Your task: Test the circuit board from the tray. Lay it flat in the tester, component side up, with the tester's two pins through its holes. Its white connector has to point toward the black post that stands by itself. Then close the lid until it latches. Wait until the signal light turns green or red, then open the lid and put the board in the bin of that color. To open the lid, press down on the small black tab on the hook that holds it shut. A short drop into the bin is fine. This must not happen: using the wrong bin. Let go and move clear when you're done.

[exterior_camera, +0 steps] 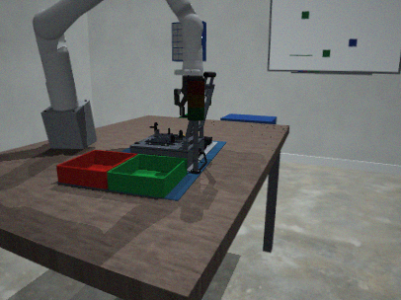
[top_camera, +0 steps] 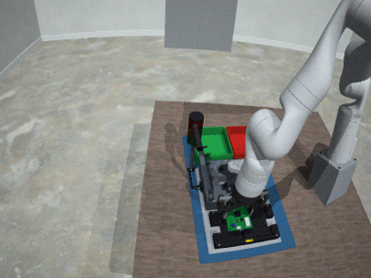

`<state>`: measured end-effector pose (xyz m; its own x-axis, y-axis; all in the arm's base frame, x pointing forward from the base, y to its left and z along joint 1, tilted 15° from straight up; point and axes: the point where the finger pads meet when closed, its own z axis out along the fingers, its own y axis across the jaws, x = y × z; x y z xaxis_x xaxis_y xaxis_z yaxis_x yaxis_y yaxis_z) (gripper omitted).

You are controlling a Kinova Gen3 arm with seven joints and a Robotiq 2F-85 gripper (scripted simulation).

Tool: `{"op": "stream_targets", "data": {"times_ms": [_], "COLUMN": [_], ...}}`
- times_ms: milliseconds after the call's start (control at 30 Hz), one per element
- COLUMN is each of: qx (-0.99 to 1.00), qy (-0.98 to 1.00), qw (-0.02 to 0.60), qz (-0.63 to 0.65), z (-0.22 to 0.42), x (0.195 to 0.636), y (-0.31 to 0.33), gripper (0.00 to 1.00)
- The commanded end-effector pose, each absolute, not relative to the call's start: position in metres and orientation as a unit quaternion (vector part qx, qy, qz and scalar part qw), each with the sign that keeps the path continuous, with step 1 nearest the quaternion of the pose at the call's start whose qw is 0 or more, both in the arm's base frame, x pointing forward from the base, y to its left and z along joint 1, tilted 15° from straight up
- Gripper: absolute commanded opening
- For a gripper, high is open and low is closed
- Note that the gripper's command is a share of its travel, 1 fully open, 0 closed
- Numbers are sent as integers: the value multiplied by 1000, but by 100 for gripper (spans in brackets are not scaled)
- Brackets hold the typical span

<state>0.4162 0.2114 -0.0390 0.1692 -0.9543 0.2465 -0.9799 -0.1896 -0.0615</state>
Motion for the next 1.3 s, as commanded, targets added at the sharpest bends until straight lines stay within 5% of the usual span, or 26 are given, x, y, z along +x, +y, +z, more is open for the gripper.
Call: {"op": "stream_targets", "data": {"times_ms": [0,1267], "qx": [763,763], "qy": [-634,-634], "qw": [55,55], "qz": [115,115], "z": [-38,-1], "x": [417,407], "y": [212,90], "gripper": [77,77]}}
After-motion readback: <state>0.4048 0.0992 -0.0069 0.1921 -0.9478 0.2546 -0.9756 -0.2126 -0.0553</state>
